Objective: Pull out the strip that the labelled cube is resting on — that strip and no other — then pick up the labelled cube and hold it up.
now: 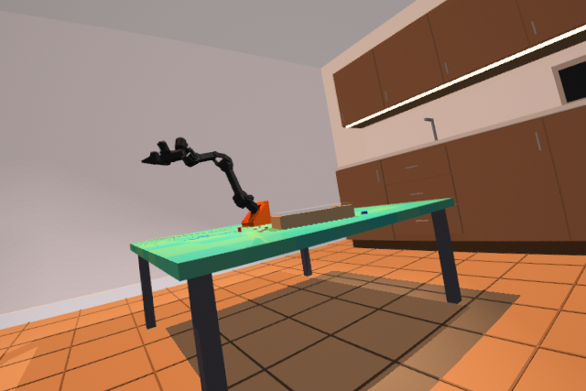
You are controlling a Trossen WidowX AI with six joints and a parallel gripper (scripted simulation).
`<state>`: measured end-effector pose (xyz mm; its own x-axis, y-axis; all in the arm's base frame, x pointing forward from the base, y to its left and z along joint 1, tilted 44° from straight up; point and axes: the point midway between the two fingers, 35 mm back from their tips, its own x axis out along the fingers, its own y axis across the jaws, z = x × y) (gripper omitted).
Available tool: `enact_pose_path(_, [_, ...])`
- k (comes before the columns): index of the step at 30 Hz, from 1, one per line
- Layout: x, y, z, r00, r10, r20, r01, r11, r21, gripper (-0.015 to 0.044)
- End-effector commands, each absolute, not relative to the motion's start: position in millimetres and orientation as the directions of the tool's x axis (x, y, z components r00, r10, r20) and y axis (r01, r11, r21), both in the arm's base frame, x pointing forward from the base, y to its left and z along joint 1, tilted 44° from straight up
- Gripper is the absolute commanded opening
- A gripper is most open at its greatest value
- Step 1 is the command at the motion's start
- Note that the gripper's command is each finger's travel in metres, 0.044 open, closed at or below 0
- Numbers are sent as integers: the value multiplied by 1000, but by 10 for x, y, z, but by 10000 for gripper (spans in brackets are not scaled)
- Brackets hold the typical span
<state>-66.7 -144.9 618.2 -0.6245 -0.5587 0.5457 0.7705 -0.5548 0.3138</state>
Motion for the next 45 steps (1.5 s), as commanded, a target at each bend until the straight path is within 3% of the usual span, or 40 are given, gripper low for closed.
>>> enact_pose_path(1, [-651,-1470,6173,-620,-565,544,774,-551,311,400])
enact_pose_path(12, [647,-2404,5430,-275,-871,408,961,-258,97,400])
enact_pose_path(21, [1969,-2469,4523,86,-968,237,992,62,-111,400])
enact_pose_path(34, [3311,-1503,3052,518,-855,-43,784,494,-375,400])
enact_pose_path(45, [3544,-196,1732,724,-628,-285,398,718,-571,400])
